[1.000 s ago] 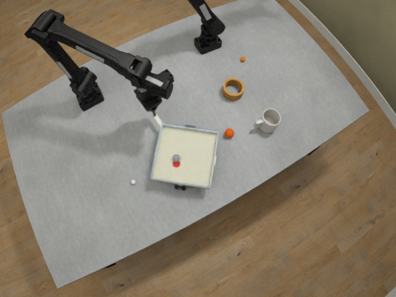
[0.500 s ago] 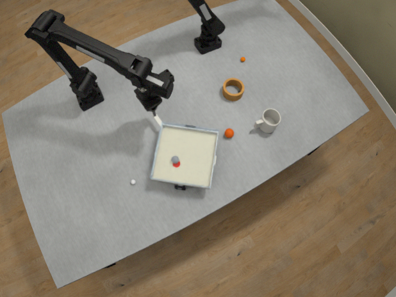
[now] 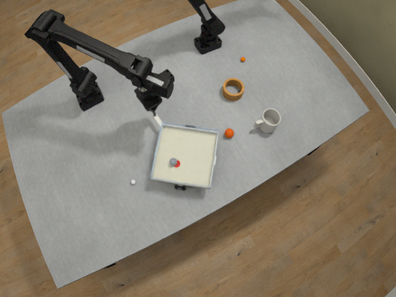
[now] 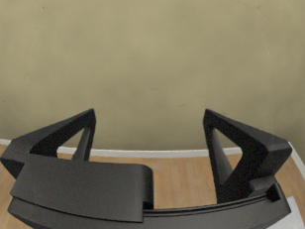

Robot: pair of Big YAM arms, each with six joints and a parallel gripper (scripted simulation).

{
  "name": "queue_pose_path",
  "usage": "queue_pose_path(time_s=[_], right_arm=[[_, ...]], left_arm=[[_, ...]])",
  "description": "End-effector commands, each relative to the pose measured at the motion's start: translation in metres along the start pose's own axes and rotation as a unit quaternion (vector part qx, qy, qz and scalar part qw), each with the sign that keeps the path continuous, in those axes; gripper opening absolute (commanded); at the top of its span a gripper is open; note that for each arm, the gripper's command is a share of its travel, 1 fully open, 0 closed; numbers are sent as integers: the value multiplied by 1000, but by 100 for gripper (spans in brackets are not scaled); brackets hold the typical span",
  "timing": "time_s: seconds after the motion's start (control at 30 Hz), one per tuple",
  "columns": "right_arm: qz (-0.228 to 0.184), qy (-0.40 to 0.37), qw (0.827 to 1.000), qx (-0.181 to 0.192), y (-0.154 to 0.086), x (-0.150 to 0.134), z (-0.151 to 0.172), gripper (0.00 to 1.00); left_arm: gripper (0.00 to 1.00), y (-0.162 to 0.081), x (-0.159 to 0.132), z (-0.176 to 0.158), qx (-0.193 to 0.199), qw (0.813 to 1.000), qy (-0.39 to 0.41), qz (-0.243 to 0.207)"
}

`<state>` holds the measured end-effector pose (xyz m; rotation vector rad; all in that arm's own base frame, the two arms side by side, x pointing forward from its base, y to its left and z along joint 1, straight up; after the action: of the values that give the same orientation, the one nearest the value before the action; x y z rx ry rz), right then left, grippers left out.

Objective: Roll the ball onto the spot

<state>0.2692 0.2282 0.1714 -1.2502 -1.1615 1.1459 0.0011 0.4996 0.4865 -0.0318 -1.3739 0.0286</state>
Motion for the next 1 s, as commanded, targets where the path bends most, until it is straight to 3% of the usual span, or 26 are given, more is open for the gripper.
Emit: queue_pose_path(time_s=[0.0, 0.37, 0.97], right_arm=[[0, 1, 1000, 6, 11, 11, 5, 0], [-21, 1, 1000, -14, -12, 26, -10, 0], [-13, 1, 1000, -7, -15, 24, -8, 0]], left_arm=[[100, -5, 12, 9, 9, 1000, 6, -18], [100, -5, 12, 9, 9, 1000, 6, -18], [100, -5, 12, 9, 9, 1000, 6, -18]])
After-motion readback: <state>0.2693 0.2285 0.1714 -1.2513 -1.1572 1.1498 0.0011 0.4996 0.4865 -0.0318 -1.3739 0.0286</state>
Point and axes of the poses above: on each arm, the point where the finger pads meet when closed, its own y axis out along the fingers, its own z axis across the jaws, x = y × z, the point moved 5 cm from there along -y, back along the fingers, and after that the axes turned 12 degrees about y, right-handed, at the moved point
